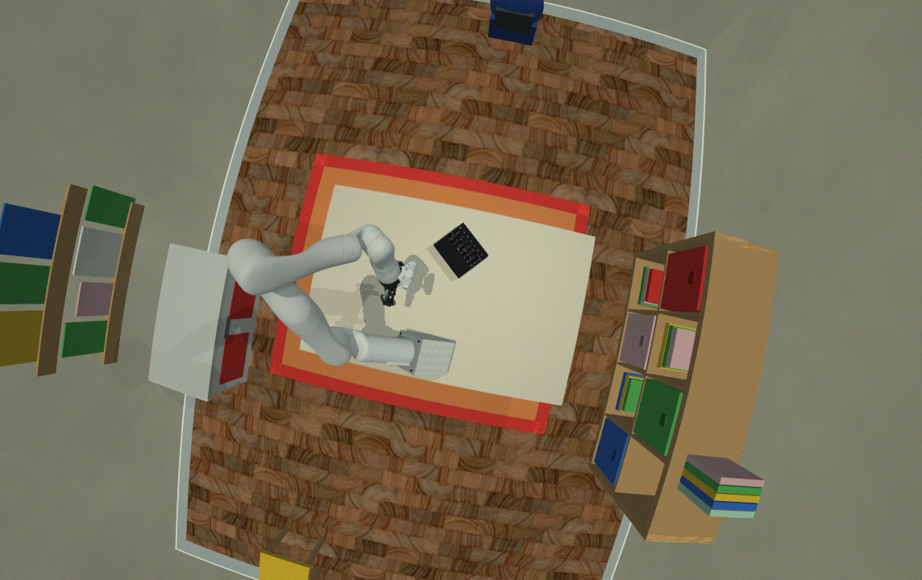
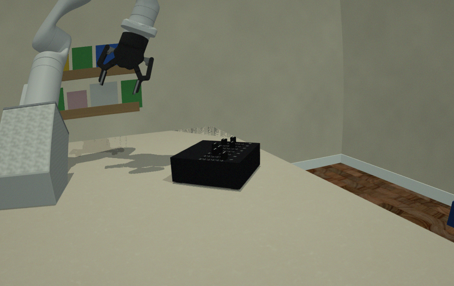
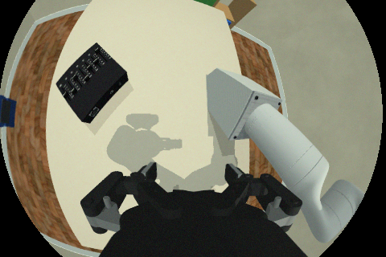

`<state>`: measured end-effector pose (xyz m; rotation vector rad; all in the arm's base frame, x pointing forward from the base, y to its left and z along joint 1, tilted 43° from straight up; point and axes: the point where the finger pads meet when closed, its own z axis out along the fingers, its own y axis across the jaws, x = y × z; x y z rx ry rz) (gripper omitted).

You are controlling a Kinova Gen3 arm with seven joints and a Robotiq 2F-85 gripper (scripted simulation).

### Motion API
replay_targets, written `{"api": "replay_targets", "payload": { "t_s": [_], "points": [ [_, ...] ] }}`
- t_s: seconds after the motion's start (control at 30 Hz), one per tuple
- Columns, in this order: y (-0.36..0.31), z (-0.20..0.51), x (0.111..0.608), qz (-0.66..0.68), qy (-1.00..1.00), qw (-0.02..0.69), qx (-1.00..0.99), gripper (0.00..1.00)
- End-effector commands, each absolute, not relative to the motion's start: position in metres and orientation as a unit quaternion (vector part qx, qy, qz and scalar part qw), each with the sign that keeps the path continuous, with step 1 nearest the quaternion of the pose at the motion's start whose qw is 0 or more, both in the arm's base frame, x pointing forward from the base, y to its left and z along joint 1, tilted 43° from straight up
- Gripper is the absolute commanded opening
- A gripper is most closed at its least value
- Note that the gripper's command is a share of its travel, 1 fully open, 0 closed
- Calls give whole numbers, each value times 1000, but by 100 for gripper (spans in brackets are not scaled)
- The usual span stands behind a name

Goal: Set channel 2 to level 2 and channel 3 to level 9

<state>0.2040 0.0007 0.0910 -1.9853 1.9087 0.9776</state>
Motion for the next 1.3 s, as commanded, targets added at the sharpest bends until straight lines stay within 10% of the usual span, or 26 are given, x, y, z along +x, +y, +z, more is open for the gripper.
{"api": "replay_targets", "payload": {
  "t_s": [0.0, 0.67, 1.27],
  "points": [
    [0, 91, 204, 332, 650, 109, -675, 100],
    [-2, 89, 210, 331, 650, 114, -675, 100],
    [-114, -7, 383, 255, 667, 255, -652, 100]
  ]
}}
